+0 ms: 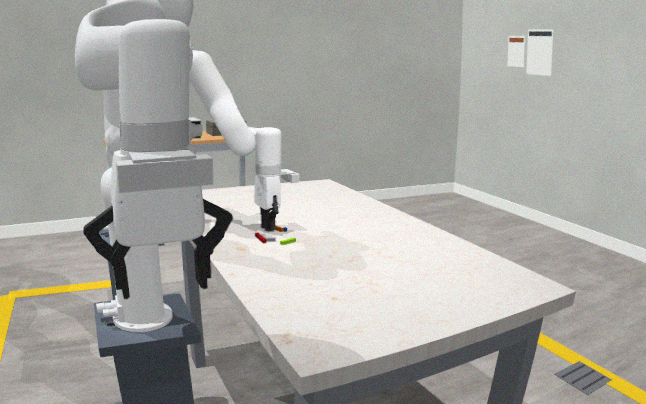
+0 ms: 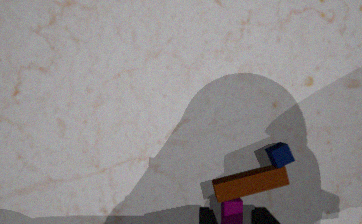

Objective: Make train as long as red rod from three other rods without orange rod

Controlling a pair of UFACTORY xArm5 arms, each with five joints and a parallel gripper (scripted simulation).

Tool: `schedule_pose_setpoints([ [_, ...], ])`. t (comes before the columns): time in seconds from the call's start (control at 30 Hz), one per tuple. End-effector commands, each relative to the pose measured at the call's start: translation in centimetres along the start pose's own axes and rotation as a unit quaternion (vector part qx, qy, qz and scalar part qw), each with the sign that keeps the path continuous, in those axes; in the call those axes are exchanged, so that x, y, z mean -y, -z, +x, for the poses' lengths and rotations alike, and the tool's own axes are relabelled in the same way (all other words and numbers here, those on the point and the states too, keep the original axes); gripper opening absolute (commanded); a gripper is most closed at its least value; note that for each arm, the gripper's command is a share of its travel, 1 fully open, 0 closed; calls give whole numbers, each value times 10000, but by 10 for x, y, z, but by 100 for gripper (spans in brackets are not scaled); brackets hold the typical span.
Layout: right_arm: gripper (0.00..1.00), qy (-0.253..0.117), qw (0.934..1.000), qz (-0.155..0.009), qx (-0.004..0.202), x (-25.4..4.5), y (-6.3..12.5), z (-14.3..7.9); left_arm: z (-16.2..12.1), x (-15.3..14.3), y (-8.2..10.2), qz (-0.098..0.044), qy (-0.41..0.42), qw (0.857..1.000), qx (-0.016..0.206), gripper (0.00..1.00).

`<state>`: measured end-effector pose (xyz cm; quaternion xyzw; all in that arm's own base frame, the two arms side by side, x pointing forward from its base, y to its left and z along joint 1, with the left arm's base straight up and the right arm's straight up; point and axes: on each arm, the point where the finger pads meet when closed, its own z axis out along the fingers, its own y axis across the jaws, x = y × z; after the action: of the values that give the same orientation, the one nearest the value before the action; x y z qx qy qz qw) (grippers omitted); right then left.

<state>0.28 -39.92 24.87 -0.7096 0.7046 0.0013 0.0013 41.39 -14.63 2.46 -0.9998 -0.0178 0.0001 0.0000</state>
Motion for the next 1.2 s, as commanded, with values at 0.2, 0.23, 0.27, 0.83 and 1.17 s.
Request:
schedule_pose_setpoints([
  [0.2, 100, 0, 10000, 0, -18, 0, 1, 1, 1, 0, 1, -7, 0, 10000, -17, 26],
  [0.23, 100, 0, 10000, 0, -18, 0, 1, 1, 1, 0, 1, -7, 0, 10000, -17, 26],
  [0.27, 100, 0, 10000, 0, -18, 0, 1, 1, 1, 0, 1, -7, 0, 10000, -17, 26],
  [0.83, 100, 0, 10000, 0, -18, 0, 1, 1, 1, 0, 1, -7, 0, 10000, -17, 6],
  [1.17, 100, 0, 10000, 0, -18, 0, 1, 1, 1, 0, 1, -7, 0, 10000, -17, 6],
])
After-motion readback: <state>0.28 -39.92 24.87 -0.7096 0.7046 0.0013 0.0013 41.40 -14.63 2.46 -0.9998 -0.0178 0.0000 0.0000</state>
